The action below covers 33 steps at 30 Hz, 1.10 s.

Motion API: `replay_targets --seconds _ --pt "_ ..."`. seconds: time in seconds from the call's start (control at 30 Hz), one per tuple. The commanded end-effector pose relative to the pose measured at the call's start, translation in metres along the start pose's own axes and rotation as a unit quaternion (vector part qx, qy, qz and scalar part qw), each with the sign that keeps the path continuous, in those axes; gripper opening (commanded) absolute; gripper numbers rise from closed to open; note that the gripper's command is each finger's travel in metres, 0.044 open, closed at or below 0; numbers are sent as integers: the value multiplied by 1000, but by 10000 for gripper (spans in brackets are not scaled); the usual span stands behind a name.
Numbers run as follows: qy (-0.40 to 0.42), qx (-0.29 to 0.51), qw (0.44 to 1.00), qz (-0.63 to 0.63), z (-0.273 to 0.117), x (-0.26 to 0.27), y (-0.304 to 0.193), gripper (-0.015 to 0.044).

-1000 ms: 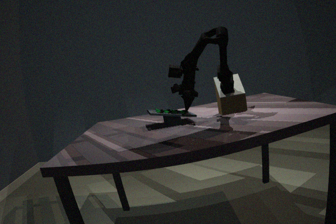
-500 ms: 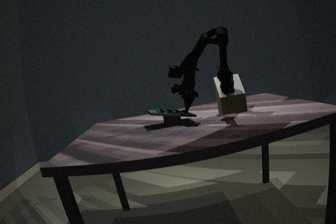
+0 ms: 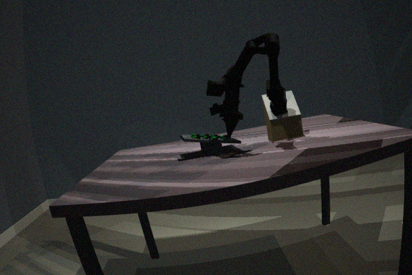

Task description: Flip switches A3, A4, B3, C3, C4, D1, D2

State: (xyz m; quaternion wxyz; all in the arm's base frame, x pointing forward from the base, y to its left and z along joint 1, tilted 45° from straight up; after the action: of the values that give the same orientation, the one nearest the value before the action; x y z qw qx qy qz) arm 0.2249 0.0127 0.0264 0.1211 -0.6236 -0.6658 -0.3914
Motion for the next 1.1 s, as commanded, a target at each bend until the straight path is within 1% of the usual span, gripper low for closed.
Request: replay_targets --seconds 0.0,1.0,1.07 --pt "1 0 1000 1 1 0 0 0" --pt "1 0 1000 1 5 0 0 0" --pt "-1 2 1000 0 -2 -1 1 0"
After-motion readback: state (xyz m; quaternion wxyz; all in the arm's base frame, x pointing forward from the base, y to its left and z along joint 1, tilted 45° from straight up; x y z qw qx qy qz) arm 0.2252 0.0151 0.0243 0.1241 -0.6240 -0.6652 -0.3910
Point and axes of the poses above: the point midway between the two fingers, 35 mm back from their tips, its own z axis out along the fingers, its own x axis across the jaws, y = z × x, the point moved 3 cm from there along -z, back along the fingers, and after that the axes turned 9 degrees about -z, right-handed, at the moved point
